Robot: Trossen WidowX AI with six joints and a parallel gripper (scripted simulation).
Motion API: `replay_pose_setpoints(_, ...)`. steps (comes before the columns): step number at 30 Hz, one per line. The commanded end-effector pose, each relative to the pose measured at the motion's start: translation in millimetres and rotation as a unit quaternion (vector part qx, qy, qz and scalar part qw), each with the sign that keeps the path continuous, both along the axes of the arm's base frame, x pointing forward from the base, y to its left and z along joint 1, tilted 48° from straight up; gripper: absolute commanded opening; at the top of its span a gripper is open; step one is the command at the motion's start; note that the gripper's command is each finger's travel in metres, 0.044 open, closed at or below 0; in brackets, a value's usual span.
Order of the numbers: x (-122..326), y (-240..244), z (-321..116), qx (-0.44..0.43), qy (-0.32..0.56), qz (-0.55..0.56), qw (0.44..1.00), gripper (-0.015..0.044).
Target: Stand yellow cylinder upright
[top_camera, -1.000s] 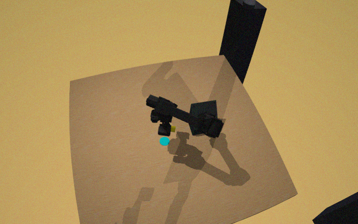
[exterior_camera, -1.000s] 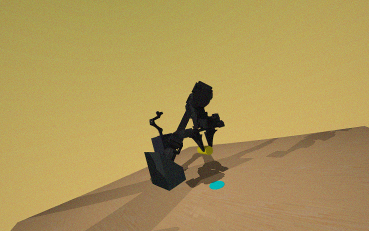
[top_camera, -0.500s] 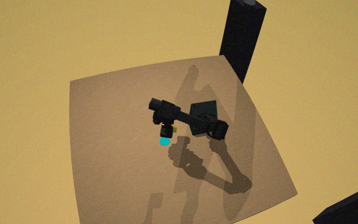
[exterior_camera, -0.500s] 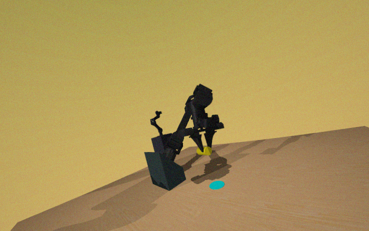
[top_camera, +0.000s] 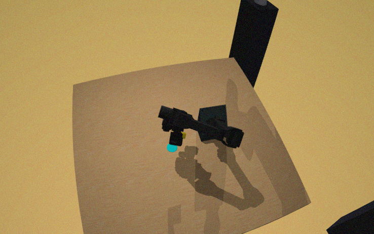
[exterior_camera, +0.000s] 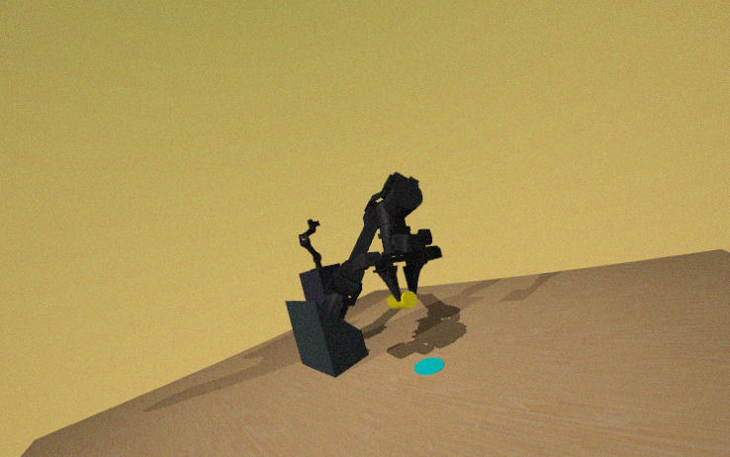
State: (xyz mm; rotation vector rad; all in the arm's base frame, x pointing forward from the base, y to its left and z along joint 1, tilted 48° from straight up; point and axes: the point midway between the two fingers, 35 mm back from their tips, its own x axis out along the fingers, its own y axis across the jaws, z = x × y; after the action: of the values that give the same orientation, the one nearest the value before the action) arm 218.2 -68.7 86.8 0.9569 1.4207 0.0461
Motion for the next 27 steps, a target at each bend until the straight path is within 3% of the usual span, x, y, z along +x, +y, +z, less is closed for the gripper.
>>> replay_pose_setpoints(1,-1.6,0.8,0.2,-0.012,0.000,-0.004,1.000,0.0105)
replay_pose_setpoints(27,-9.7,7.6,-1.0,-0.081,-0.016,-0.035,0.996,0.0105)
